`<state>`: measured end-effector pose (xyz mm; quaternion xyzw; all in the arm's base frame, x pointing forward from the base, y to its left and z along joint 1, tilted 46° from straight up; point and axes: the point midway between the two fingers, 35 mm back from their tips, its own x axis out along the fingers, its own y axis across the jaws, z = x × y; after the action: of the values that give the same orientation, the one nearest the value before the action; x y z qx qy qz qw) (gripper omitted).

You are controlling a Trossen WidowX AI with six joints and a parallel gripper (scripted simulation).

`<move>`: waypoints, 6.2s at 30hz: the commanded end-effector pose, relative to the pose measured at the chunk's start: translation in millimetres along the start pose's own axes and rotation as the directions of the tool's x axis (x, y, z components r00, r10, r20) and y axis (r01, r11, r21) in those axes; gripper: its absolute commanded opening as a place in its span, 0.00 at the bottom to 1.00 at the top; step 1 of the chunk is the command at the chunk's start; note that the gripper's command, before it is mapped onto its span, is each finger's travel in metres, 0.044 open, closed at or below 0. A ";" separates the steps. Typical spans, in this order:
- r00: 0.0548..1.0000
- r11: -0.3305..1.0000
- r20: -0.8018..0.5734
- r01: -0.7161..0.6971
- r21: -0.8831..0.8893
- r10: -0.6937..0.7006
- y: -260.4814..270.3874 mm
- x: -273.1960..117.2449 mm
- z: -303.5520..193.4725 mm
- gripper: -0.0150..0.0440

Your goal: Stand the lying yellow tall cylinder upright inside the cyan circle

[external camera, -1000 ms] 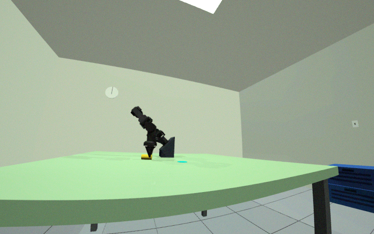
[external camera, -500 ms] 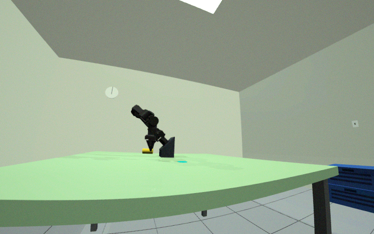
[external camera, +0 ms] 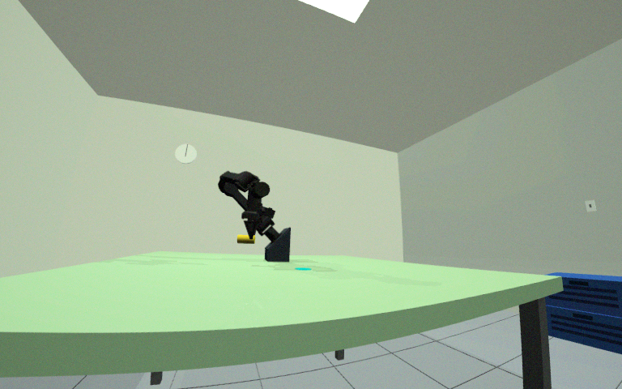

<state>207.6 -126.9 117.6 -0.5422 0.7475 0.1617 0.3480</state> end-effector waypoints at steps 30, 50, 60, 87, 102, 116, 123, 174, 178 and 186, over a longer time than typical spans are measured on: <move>1.000 0.999 0.009 0.007 0.053 -0.008 -34.7 -36.1 48.9 0.43; 1.000 0.995 0.014 0.007 0.096 -0.008 -57.1 -43.5 105.2 0.43; 1.000 0.993 0.013 0.007 0.117 -0.008 -63.9 -45.5 136.2 0.43; 1.000 0.986 0.028 -0.012 0.164 0.008 -66.4 -42.3 203.0 0.43; 0.990 0.982 0.121 -0.094 0.162 0.075 -61.6 -32.2 203.3 0.43; 0.969 0.975 0.213 -0.160 0.153 0.126 -57.8 -24.4 204.2 0.43; 0.955 0.971 0.260 -0.189 0.147 0.147 -56.2 -21.1 204.7 0.43; 0.780 0.949 0.592 -0.305 0.076 0.203 -51.0 -8.3 207.9 0.43; 0.762 0.949 0.616 -0.307 0.071 0.200 -51.1 -8.1 207.9 0.43; 0.724 0.950 0.662 -0.307 0.060 0.192 -51.4 -7.8 207.6 0.43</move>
<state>327.9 -12.2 -17.3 -0.3170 0.6656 0.3152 0.5977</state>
